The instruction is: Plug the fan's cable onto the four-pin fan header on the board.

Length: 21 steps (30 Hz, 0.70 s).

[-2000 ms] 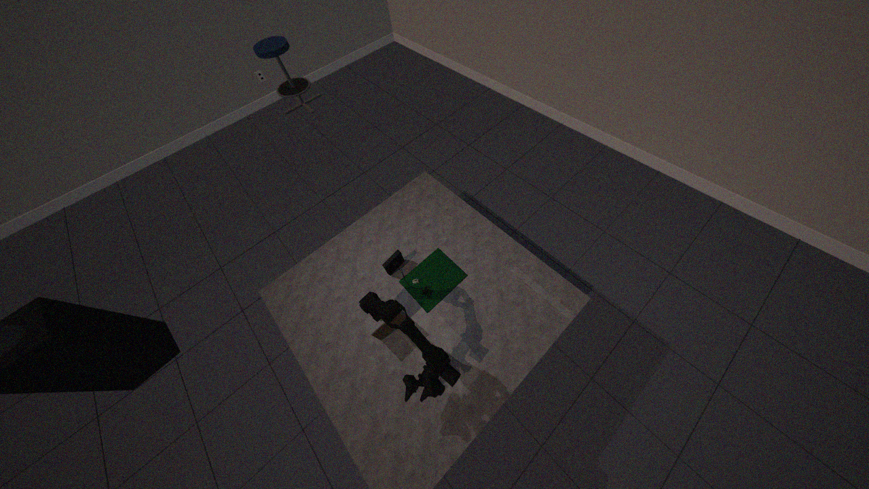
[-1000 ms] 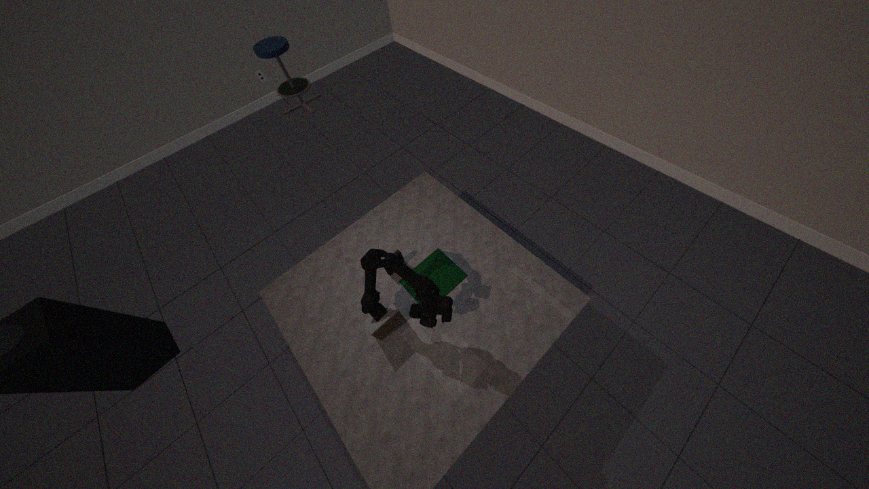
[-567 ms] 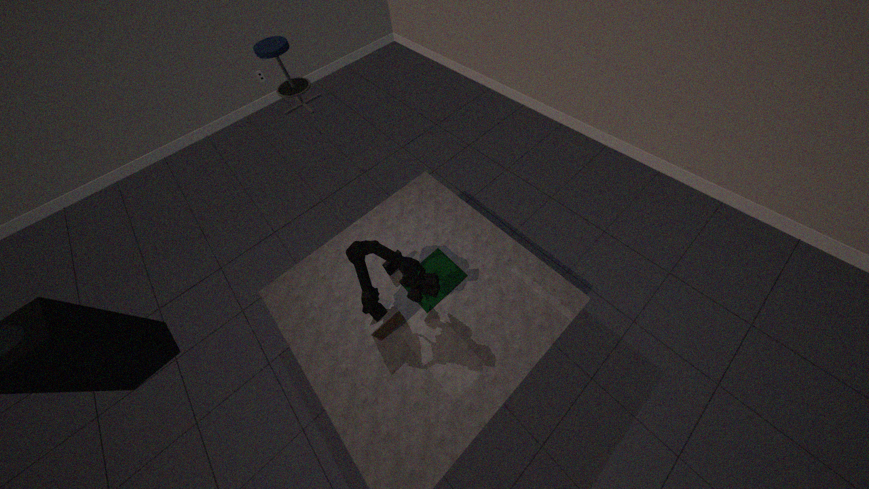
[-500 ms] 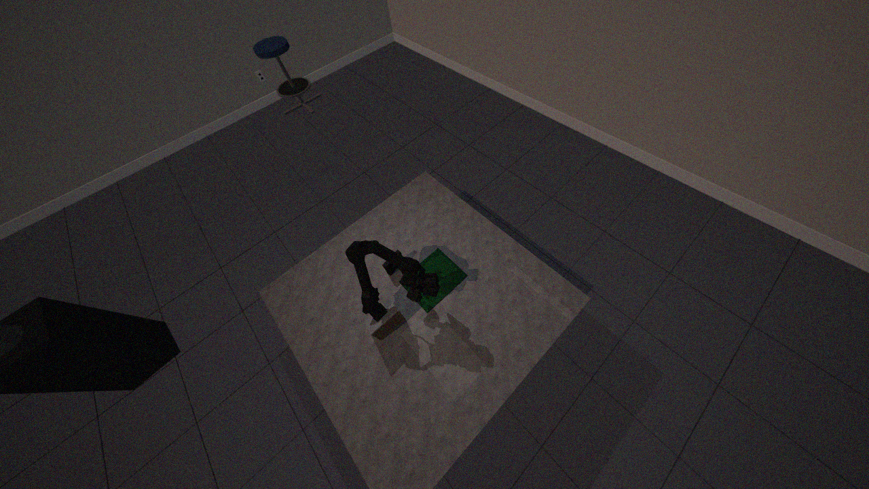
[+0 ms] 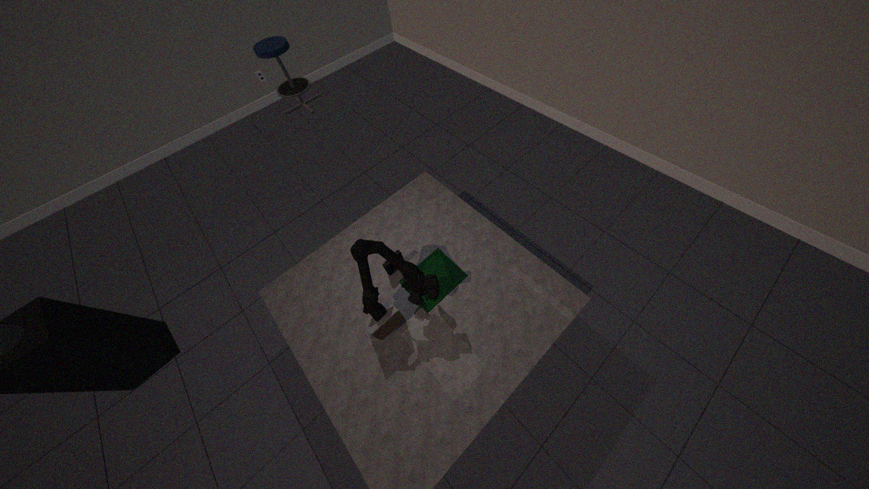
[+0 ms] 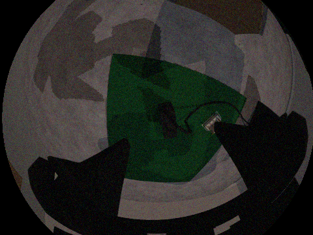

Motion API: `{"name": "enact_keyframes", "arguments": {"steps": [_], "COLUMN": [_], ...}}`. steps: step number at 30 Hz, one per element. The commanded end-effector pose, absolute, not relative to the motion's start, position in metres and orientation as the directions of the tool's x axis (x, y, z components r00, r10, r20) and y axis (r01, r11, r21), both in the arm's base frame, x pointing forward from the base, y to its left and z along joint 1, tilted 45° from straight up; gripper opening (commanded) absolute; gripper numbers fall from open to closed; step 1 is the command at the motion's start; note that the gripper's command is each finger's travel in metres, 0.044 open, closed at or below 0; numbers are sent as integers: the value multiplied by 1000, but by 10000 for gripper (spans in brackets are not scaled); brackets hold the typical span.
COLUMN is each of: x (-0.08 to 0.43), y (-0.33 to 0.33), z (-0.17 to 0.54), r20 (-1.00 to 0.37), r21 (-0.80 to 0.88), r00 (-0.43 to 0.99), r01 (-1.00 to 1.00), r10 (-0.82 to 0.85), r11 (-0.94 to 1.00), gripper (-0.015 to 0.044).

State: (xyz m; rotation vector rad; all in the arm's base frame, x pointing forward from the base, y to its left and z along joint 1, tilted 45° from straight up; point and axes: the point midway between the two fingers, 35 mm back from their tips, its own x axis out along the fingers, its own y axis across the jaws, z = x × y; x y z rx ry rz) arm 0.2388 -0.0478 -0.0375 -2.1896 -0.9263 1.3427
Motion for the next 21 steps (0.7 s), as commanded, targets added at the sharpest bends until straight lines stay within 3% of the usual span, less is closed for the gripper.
{"name": "enact_keyframes", "arguments": {"steps": [1,21], "x": [241,244], "y": [-44,-22], "z": [-41,-64], "r20": [-617,-616], "r21": [-640,-641], "r00": [326,326], "r01": [322,322], "r10": [716,717], "r11": [-698,-697], "gripper": [440,440]}}
